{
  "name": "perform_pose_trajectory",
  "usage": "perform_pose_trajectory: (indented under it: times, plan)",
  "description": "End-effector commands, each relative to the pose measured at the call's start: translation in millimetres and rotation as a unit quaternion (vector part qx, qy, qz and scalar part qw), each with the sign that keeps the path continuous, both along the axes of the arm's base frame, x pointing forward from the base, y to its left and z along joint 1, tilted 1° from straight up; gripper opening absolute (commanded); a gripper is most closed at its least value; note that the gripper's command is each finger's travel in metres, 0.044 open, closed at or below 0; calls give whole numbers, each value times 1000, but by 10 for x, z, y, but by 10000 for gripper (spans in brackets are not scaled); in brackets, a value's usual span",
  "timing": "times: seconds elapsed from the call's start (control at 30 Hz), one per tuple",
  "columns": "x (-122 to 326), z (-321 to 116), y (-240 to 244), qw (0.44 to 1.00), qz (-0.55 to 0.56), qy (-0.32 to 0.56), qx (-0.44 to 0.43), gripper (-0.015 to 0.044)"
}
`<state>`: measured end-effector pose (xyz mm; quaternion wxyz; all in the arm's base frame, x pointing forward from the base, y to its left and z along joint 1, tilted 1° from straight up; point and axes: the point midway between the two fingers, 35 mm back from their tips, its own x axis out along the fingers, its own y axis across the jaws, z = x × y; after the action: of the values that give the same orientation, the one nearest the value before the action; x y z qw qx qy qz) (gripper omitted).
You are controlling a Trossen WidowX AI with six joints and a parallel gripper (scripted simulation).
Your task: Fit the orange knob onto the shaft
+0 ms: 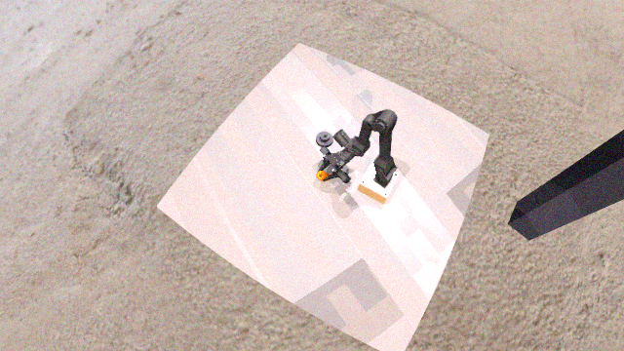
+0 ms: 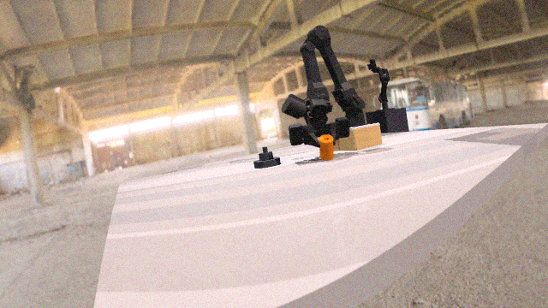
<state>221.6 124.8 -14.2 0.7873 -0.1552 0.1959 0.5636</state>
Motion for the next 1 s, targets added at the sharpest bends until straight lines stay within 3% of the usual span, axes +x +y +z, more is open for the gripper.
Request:
perform_pose_trajectory:
  times: [0.0,0.47,0.63,0.73,0.97]
  plan:
    - [-37,-14,-33,1000,2,-9,27,179]
    - [-84,-80,-157,990,4,-43,133,179]
    - [-84,-66,-159,993,3,-37,112,179]
    - [-82,-68,-150,992,4,-38,123,258]
    - [-82,-68,-150,992,4,-38,123,260]
